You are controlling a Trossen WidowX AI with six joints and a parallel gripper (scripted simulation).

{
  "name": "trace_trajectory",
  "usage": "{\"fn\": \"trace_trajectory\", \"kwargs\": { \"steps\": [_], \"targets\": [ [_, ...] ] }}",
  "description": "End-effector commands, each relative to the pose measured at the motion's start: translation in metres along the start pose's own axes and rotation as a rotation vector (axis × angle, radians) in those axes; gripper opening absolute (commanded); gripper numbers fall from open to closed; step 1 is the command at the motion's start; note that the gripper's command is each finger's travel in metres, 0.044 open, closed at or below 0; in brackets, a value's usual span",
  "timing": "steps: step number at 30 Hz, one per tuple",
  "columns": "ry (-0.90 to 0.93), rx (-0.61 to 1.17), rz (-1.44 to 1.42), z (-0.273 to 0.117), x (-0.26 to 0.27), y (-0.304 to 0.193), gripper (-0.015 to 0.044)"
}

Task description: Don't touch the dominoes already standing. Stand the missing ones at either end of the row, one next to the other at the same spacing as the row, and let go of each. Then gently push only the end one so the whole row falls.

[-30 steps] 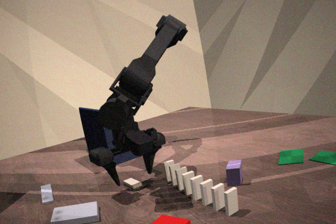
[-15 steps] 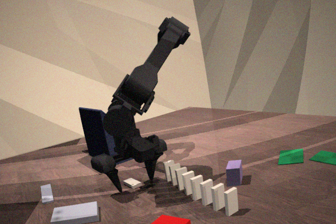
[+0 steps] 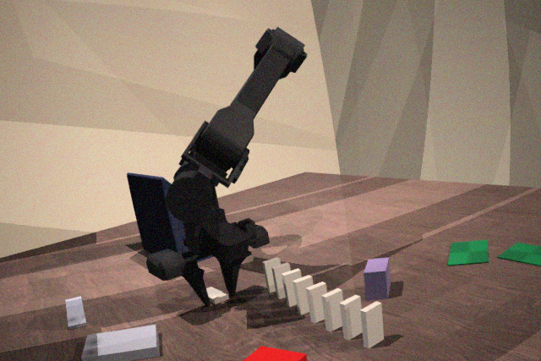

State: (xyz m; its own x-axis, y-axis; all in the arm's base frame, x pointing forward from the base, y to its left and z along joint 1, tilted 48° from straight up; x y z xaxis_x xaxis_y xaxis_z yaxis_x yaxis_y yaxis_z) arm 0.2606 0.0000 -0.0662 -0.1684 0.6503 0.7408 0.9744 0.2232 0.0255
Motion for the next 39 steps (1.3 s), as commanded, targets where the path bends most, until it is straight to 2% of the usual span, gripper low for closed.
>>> {"fn": "trace_trajectory", "kwargs": {
  "steps": [1,11,13,23,32,39],
  "targets": [
    [0.001,-0.001,0.005,0.0,0.0,0.0,0.0107],
    [0.001,-0.001,0.005,-0.002,0.0,0.0,0.0107],
    [0.0,-0.001,0.005,-0.018,0.0,0.0,0.0107],
    [-0.006,0.0,0.006,-0.152,0.004,-0.002,0.0107],
    [-0.007,0.0,0.01,-0.161,0.007,-0.001,0.0107],
    [-0.025,-0.002,0.131,-0.165,0.108,0.018,0.0107]
  ]
}}
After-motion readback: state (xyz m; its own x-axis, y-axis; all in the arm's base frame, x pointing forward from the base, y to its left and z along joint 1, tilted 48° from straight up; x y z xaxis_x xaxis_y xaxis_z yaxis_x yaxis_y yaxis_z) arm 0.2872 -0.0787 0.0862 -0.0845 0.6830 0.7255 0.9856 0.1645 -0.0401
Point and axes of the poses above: the point midway between the two fingers, 35 mm back from their tips, its own z axis out along the fingers, its own x axis across the jaws, y = z × x, the point moved 8 cm from there along -z, back along the fingers
